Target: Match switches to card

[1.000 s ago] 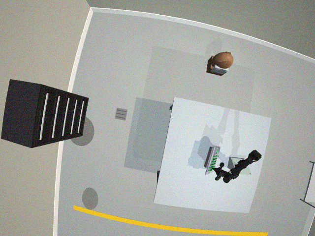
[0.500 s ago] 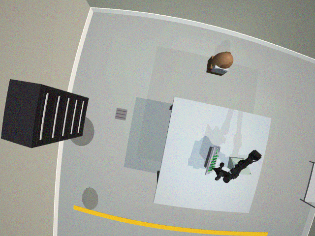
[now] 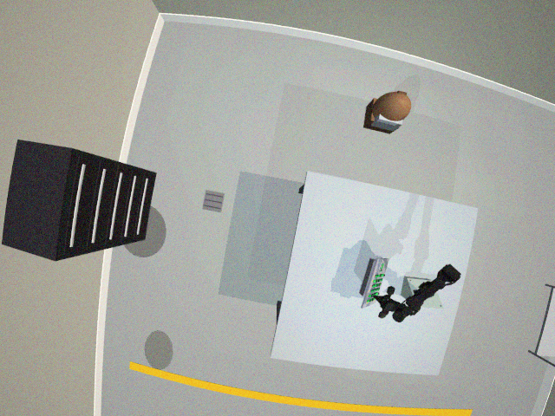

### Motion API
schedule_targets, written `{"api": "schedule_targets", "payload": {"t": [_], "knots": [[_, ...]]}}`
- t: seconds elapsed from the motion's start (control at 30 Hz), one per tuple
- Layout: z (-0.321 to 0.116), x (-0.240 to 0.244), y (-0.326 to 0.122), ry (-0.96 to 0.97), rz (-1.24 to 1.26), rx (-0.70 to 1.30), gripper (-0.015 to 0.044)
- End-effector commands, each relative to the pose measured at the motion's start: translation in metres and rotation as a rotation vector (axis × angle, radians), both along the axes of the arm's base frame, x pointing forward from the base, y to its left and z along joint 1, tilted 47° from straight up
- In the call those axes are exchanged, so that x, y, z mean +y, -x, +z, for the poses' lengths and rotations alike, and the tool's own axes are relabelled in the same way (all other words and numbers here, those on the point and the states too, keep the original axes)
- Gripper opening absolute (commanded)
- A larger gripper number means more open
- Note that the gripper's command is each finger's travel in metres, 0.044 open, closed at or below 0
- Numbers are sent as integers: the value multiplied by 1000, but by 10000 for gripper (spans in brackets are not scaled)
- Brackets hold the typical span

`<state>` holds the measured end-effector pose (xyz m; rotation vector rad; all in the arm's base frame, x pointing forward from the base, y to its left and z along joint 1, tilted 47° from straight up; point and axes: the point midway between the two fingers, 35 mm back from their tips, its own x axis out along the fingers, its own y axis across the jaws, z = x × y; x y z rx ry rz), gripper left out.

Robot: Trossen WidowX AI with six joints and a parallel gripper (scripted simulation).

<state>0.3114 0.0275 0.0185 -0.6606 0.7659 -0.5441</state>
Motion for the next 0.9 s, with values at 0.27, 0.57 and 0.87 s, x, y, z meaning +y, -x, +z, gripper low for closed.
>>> {"api": "schedule_targets", "payload": {"t": [0.27,0.57,0.87], "knots": [[-3,-2,1,1,4,11,0],[-3,-3,0,1,4,11,0],[-4,-3,-1,1,4,10,0]]}}
